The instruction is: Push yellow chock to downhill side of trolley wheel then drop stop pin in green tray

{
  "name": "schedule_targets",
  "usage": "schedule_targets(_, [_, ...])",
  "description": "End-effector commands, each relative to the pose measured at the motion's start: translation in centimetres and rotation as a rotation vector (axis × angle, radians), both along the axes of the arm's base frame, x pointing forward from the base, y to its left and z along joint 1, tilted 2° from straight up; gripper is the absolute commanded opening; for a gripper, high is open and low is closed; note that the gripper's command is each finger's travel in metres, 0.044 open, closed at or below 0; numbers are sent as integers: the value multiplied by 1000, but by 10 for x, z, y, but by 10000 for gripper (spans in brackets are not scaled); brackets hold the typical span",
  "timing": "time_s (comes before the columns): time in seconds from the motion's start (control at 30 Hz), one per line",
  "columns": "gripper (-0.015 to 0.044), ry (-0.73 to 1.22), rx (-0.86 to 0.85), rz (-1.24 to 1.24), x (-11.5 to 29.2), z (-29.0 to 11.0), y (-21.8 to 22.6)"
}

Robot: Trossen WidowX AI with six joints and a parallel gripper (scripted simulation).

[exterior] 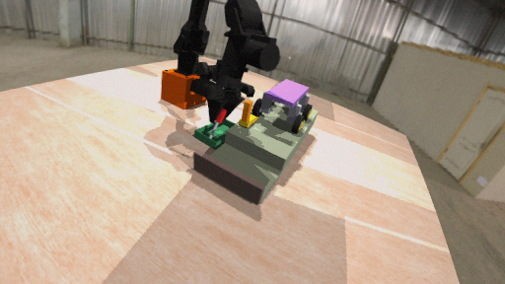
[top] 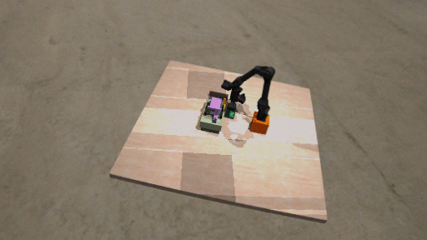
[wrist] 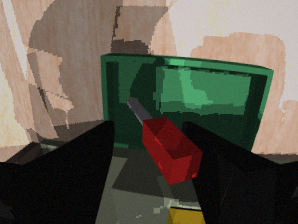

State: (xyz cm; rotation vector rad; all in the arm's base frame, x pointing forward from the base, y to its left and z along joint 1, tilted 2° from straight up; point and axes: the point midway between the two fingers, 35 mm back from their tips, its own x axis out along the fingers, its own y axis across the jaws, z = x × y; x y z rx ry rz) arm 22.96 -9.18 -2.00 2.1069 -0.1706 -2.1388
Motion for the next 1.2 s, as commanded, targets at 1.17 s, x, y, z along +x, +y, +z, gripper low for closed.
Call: schedule_targets(1.17, [190,-1,-1,-5,0,-14,23])
